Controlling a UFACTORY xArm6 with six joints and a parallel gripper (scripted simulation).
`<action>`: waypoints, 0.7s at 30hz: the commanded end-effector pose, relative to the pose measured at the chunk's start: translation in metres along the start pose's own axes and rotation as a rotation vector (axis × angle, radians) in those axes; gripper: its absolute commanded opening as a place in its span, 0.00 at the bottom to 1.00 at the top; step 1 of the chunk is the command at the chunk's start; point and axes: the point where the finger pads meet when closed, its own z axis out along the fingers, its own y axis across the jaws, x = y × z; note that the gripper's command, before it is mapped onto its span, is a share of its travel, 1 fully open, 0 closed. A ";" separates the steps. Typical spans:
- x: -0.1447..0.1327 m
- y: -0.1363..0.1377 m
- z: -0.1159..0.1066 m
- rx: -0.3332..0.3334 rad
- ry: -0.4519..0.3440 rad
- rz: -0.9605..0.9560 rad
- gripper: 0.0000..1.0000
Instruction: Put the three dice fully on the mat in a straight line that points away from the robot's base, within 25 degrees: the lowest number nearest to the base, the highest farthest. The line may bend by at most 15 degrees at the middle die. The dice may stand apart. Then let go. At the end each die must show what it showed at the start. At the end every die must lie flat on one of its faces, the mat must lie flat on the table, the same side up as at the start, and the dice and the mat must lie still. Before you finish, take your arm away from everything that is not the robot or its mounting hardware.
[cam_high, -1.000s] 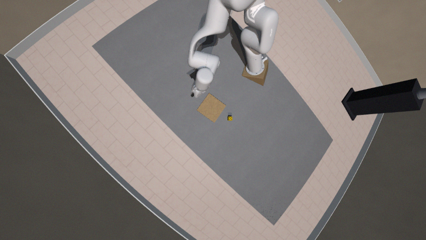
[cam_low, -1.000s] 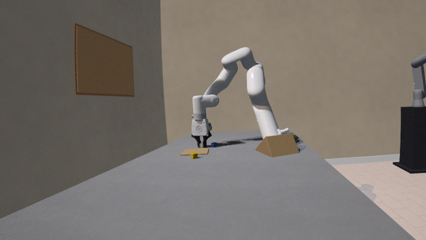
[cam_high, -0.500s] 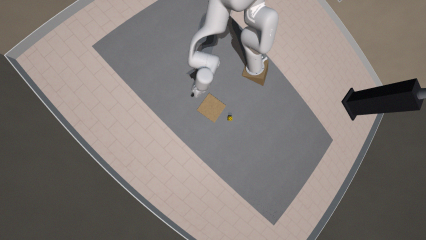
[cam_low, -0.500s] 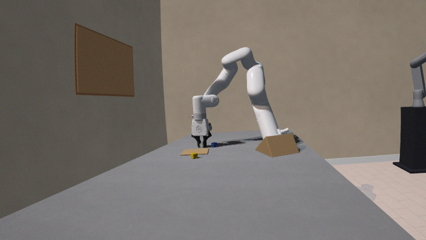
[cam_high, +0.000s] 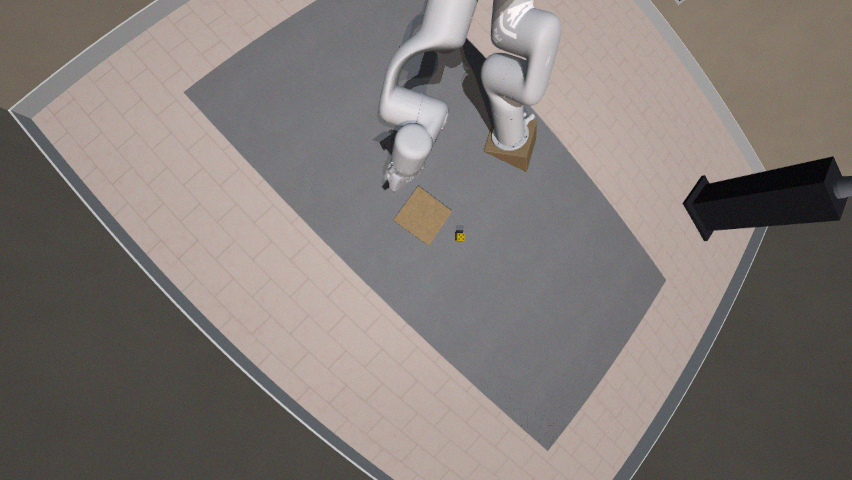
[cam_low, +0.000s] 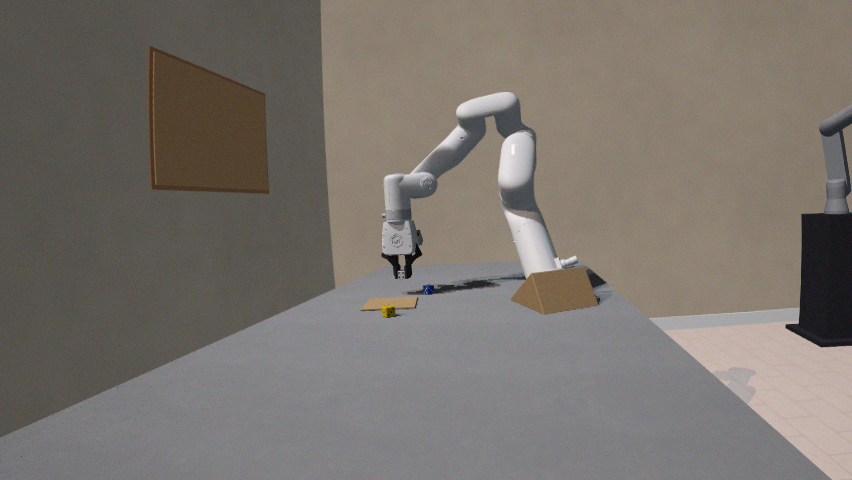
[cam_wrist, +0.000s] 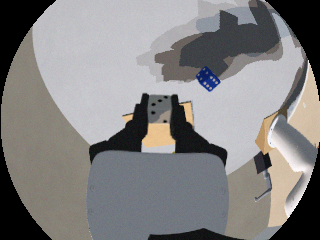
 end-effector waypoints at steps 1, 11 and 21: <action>0.001 -0.001 -0.031 0.002 0.002 0.001 0.21; 0.001 -0.001 -0.051 0.002 0.002 0.001 0.21; -0.051 0.018 -0.052 -0.003 -0.007 -0.045 0.21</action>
